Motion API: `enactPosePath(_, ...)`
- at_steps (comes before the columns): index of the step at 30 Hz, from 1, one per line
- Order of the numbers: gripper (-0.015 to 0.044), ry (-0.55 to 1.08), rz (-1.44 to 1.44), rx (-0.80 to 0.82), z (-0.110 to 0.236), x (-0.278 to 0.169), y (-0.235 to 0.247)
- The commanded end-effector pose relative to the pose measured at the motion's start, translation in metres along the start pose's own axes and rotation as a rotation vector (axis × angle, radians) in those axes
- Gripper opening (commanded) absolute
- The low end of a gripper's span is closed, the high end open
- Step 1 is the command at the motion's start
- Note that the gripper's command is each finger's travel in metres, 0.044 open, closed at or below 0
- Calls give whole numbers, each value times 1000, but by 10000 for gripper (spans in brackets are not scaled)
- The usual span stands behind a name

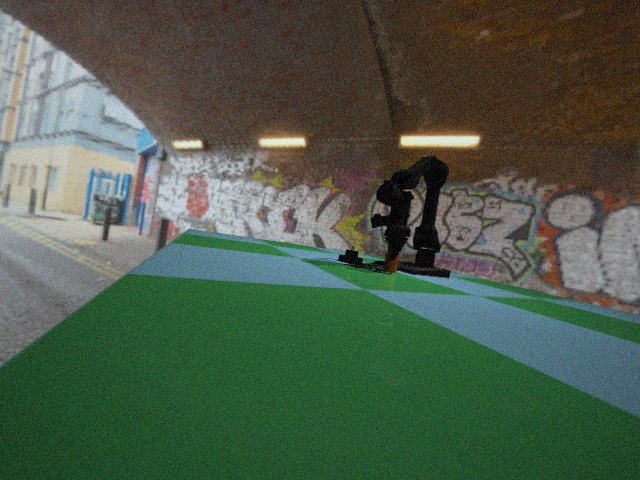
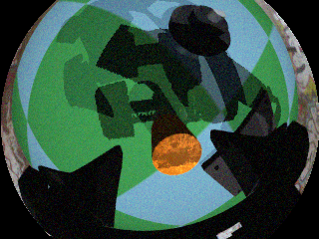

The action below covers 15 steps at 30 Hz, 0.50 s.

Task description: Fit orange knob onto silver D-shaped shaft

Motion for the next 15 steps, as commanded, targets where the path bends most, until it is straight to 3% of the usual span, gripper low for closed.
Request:
enactPosePath(1,440,8,1,-15,-10,-2,-3)
enactPosePath(15,440,9,1,-16,-30,-4,-4)
Point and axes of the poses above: the point midway between the two fingers, 35 mm back from their tips, its own z axis back along the fingers, its own y axis across the jaws, x = y × z, the point moved 1 cm from there along z, back along the fingers, and after that the axes turned 11 degrees about z, right-handed, at the moved point
